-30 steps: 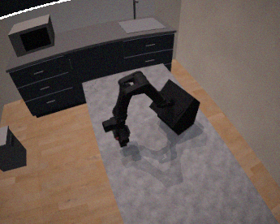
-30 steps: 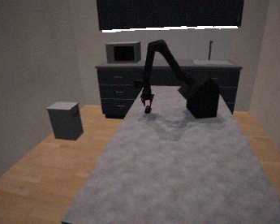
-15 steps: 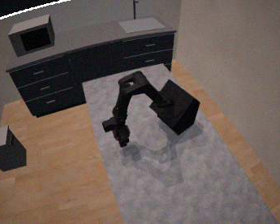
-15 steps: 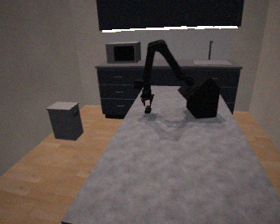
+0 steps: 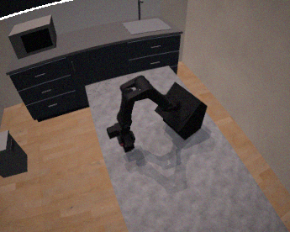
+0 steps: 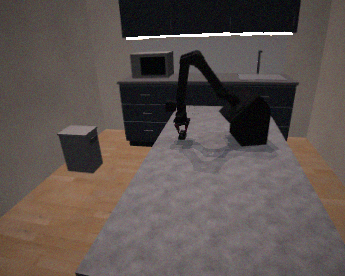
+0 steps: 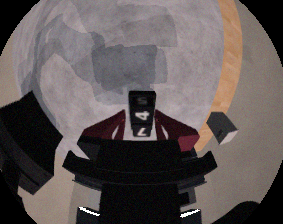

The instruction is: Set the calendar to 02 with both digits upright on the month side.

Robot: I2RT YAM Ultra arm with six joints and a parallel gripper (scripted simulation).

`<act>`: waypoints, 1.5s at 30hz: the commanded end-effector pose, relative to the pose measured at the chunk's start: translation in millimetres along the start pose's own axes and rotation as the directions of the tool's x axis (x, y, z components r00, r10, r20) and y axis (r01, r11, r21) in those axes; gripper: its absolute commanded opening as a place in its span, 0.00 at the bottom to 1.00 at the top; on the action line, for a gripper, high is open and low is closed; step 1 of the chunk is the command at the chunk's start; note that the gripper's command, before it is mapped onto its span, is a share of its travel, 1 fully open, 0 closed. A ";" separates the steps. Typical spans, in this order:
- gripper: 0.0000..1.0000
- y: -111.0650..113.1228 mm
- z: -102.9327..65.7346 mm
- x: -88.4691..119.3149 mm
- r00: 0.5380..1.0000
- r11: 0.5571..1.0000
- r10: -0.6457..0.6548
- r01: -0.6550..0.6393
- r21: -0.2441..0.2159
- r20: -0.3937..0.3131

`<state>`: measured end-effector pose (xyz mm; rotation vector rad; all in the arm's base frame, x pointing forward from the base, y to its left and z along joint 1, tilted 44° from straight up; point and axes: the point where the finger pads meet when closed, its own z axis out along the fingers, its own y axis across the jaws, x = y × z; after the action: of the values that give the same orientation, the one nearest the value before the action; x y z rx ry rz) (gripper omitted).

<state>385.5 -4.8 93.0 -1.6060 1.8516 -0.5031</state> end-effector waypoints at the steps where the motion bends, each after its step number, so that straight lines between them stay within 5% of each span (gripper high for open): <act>1: 0.47 -5.3 3.1 -0.2 1.000 1.000 -0.001 0.001 0.018 0.002; 45: 0.47 -5.4 14.1 -0.2 1.000 1.000 -0.001 0.000 0.018 0.002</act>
<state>397.6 -3.7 82.6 -1.6005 1.8472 -0.5093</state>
